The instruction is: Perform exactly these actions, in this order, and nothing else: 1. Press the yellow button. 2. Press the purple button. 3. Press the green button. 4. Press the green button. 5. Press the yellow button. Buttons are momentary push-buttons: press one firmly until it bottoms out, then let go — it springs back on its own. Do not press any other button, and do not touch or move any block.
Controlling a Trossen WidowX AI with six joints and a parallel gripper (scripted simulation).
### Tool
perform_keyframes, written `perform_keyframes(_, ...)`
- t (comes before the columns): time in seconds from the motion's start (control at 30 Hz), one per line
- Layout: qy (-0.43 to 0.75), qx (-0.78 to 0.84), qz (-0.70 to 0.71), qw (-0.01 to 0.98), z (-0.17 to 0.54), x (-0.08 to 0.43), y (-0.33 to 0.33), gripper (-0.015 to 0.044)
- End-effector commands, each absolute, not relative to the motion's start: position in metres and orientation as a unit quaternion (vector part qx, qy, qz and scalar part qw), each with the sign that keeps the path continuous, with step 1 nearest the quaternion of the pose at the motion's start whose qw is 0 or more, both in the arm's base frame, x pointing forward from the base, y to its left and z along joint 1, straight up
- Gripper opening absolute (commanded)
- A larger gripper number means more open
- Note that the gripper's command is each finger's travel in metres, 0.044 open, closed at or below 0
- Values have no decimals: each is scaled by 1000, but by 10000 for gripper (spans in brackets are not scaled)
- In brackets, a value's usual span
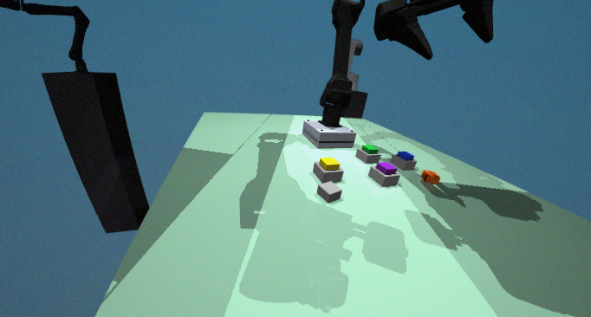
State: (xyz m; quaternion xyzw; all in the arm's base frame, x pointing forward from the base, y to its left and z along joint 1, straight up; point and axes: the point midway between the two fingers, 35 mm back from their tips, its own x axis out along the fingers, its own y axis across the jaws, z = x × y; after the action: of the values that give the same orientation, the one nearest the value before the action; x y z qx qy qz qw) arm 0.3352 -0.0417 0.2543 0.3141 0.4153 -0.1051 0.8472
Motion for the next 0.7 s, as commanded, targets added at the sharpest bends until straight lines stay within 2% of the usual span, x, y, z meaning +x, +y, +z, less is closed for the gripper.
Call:
perform_keyframes(0.0, 518, 188, -118, 826, 194, 312, -84, 400)
perform_keyframes(0.4, 688, 16, -29, 725, 119, 244, -136, 400)
perform_keyframes(0.67, 698, 8, -18, 716, 115, 238, -138, 400)
